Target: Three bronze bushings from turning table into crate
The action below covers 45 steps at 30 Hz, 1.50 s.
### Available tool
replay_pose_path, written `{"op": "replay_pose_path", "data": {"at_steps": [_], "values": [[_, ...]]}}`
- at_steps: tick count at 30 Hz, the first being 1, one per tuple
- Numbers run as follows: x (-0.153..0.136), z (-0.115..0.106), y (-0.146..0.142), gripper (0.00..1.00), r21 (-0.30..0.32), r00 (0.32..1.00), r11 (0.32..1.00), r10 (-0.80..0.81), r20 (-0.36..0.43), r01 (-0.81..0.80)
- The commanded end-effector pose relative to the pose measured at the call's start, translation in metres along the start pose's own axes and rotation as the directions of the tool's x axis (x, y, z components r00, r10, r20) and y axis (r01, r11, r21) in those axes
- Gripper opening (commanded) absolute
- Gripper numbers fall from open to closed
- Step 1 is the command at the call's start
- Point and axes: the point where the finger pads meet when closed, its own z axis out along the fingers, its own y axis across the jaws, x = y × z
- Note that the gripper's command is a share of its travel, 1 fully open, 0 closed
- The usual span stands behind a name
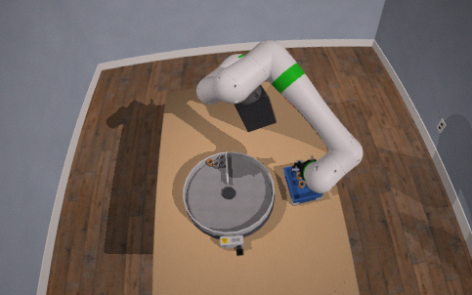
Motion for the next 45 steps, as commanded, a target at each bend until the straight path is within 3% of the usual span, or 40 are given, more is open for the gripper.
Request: {"op": "replay_pose_path", "data": {"at_steps": [1,20,27,29,32,45], "values": [[0.0,0.0,0.0,0.07,0.0,1.0,1.0,0.0,0.0,0.0],[-0.002,0.002,0.012,0.07,-0.027,0.999,0.999,-0.033,0.0,0.033],[-0.012,0.009,0.067,0.07,-0.144,0.985,0.974,-0.174,0.015,0.175],[-0.012,0.009,0.067,0.07,-0.144,0.985,0.974,-0.174,0.015,0.175],[-0.017,0.014,0.099,0.07,-0.211,0.967,0.944,-0.255,0.03,0.255],[-0.031,0.026,0.185,0.07,-0.374,0.887,0.81,-0.451,0.093,0.451]]}}
